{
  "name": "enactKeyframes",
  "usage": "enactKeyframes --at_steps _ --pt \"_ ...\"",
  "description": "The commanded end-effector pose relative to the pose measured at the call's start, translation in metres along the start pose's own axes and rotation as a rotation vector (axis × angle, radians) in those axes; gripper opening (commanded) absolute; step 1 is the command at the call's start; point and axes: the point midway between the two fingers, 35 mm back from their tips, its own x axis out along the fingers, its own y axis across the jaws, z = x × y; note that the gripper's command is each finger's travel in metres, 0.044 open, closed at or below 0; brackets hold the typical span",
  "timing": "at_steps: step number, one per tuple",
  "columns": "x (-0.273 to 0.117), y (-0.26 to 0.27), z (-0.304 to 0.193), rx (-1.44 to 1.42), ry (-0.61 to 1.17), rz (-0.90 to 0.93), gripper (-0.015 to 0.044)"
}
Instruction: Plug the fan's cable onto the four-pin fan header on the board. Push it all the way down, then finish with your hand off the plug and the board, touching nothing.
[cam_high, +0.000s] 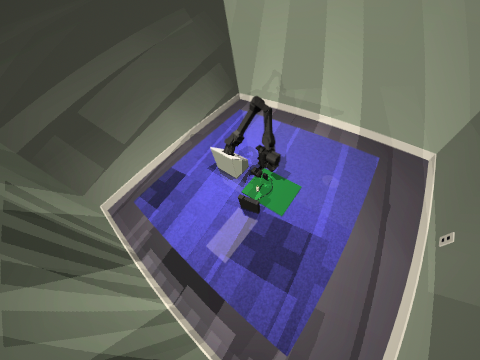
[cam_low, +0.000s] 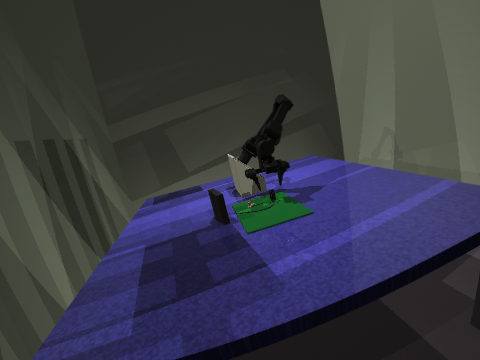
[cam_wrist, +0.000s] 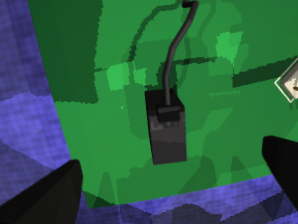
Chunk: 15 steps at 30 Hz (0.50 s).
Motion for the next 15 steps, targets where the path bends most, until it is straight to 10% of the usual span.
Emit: enactKeyframes --at_steps 1,15 --pt "0.007 0.000 0.000 0.008 0.002 0.004 0.0440" --pt "0.030 0.000 -0.001 0.008 0.002 0.005 0.0440"
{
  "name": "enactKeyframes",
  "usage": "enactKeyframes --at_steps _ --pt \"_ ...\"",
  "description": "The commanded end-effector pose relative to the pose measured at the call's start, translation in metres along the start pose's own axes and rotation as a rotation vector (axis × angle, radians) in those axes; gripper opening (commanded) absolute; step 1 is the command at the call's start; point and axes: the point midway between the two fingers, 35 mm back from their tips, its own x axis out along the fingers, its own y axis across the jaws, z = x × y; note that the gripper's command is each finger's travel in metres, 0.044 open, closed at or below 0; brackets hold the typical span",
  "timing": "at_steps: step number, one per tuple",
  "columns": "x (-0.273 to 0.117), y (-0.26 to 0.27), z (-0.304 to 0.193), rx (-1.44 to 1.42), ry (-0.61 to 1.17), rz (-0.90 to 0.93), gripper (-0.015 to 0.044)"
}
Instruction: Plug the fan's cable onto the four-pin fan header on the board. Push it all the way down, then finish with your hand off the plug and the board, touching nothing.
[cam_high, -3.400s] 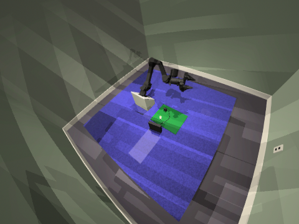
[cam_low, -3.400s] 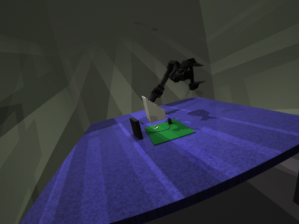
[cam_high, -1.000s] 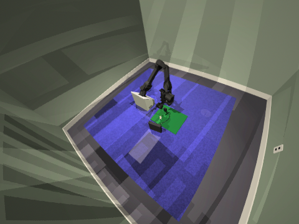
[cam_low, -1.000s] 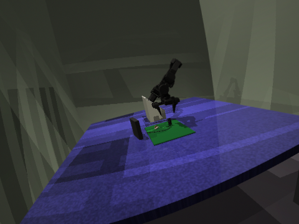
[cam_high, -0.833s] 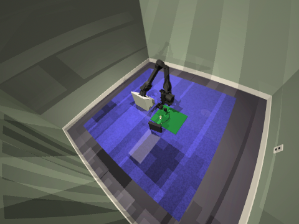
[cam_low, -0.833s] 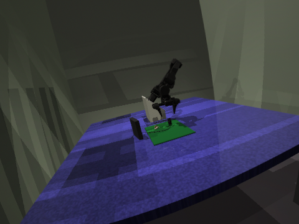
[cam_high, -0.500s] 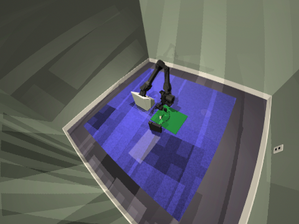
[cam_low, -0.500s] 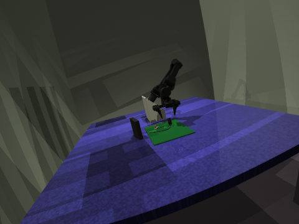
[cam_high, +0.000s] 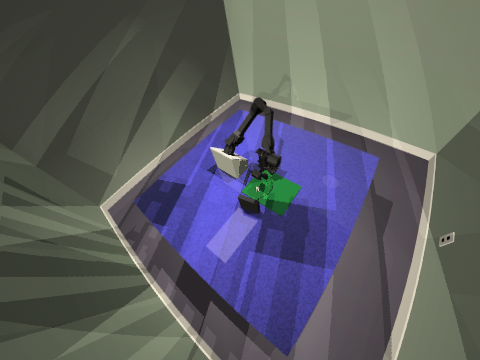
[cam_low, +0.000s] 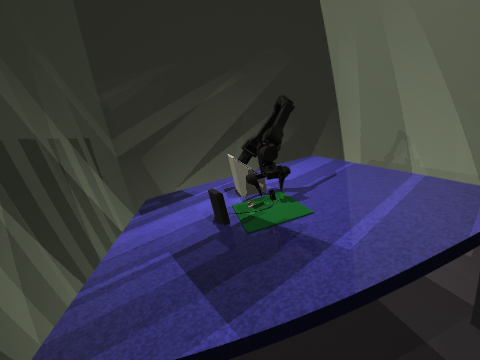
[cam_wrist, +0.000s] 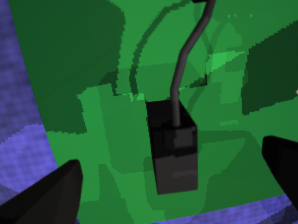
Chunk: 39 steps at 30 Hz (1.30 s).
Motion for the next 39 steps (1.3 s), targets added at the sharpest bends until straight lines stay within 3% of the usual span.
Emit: enactKeyframes --at_steps 1,9,26,30,35,39 --pt "0.007 0.000 -0.001 0.008 0.002 0.005 0.0440" --pt "0.016 0.001 -0.002 0.008 0.003 0.007 0.0440" --pt "0.013 0.001 -0.001 0.000 0.002 0.002 0.0000" --pt "0.011 0.001 -0.001 0.001 0.002 0.002 0.0000" --pt "-0.035 0.000 -0.001 0.008 0.002 0.004 0.0000" --pt "-0.037 0.000 -0.001 0.008 0.002 0.005 0.0000"
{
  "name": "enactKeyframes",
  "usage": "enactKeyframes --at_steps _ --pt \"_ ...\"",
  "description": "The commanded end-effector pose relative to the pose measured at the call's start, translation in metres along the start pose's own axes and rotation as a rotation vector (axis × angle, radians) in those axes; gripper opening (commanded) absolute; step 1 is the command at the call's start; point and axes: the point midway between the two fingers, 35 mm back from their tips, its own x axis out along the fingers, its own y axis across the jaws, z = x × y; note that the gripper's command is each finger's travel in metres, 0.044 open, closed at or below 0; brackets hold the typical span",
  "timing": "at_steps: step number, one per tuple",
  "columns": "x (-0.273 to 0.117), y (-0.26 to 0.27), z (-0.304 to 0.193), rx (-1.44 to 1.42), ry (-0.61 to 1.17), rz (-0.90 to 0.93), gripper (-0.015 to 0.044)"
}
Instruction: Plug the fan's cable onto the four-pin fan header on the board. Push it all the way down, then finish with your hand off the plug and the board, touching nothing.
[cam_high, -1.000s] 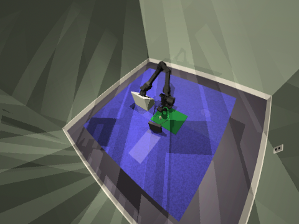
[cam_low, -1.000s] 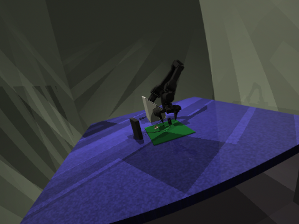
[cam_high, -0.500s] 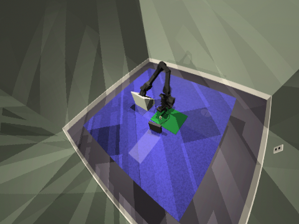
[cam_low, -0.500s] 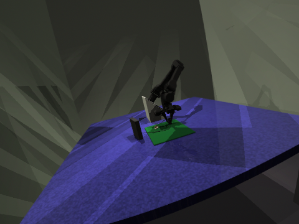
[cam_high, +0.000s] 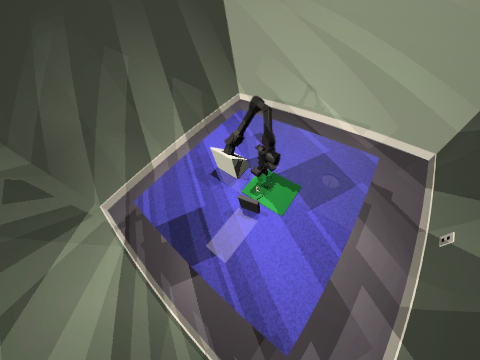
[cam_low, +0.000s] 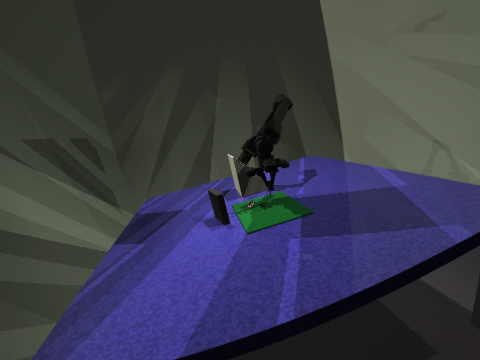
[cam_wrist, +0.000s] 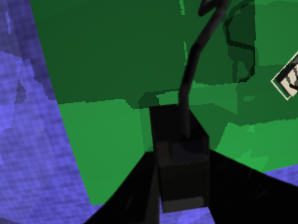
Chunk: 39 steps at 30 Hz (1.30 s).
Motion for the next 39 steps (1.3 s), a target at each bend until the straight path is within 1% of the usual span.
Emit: enactKeyframes --at_steps 1,4,26,39 --pt "-0.006 0.000 -0.001 -0.006 0.003 0.000 0.0000" --pt "-0.007 -0.005 0.002 0.045 0.002 -0.002 0.0000" --pt "-0.006 -0.099 0.023 0.794 -0.001 -0.005 0.0000" --pt "-0.005 -0.102 0.023 0.816 -0.001 -0.004 0.0000"
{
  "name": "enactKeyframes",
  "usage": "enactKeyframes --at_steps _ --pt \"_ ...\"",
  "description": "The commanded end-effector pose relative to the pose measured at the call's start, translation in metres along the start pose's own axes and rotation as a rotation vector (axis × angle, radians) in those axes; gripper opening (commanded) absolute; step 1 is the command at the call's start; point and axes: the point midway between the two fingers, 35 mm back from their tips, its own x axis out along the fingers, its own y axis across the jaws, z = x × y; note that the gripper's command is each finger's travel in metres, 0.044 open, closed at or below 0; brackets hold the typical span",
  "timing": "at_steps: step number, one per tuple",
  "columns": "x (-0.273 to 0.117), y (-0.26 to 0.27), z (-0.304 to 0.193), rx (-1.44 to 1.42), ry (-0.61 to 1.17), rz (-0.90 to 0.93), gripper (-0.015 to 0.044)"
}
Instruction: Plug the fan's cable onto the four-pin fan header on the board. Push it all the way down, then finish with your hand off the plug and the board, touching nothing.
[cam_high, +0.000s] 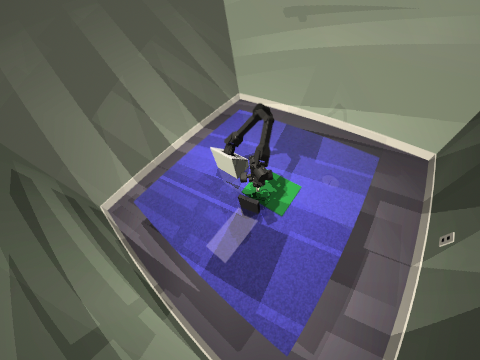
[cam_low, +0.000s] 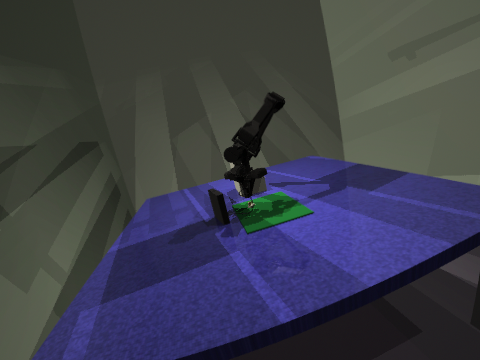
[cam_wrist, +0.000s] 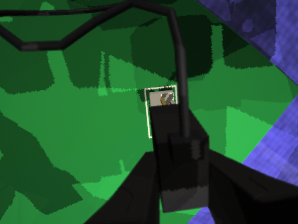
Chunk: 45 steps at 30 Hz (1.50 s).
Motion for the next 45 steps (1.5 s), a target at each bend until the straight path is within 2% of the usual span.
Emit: enactKeyframes --at_steps 1,22,27,45 --pt "0.000 -0.001 0.001 0.009 -0.004 -0.002 0.0000" --pt "-0.003 -0.001 -0.005 0.015 -0.004 -0.002 0.0000" --pt "0.019 -0.001 -0.006 0.015 -0.003 -0.001 0.0000" --pt "0.019 0.000 -0.005 0.015 -0.003 -0.001 0.0000"
